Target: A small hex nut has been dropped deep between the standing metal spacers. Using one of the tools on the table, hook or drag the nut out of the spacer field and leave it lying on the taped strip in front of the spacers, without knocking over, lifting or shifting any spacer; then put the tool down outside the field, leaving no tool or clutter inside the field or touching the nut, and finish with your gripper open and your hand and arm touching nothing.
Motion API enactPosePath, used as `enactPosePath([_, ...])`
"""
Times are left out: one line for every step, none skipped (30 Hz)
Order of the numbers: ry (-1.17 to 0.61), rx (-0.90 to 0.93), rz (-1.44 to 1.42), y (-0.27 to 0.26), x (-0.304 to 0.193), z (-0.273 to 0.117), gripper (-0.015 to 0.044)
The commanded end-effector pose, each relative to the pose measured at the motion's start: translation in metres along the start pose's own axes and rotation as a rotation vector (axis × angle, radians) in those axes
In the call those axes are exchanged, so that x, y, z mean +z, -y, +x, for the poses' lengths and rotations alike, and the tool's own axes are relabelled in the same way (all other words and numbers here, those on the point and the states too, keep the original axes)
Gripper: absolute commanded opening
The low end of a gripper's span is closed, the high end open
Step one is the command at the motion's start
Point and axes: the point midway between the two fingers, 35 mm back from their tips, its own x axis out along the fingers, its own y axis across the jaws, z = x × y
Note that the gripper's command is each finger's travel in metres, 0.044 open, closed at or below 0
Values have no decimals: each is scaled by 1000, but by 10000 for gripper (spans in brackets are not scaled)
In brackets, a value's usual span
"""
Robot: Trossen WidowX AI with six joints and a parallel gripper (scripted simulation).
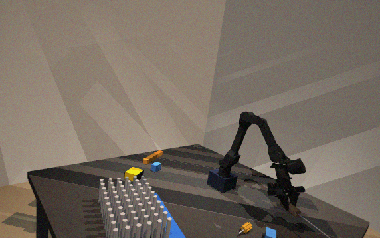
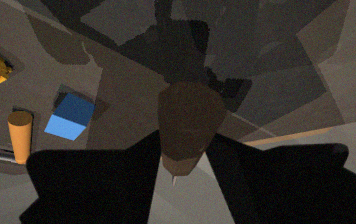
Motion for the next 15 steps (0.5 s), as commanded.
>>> enactPosePath([-5, 5, 4, -1, 2, 3, 0])
enactPosePath([-4, 5, 4, -1, 3, 4, 0])
enactPosePath([-4, 5, 4, -1, 3, 5, 0])
enactPosePath([-4, 5, 4, -1, 4, 6, 0])
enactPosePath([-4, 5, 4, -1, 5, 7, 0])
enactPosePath([-4, 5, 4, -1, 5, 7, 0])
enactPosePath([-4, 5, 4, -1, 6, 8, 0])
enactPosePath([-4, 5, 4, -1, 7, 9, 0])
enactPosePath([-4, 5, 4, -1, 7, 10, 0])
enactPosePath([-4, 5, 4, -1, 8, 11, 0])
enactPosePath([-4, 5, 4, -1, 9, 11, 0])
enactPosePath([-4, 5, 4, -1, 9, 12, 0])
enactPosePath([-4, 5, 4, -1, 10, 13, 0])
enactPosePath([-4, 5, 4, -1, 11, 14, 0])
enactPosePath([-4, 5, 4, -1, 11, 15, 0])
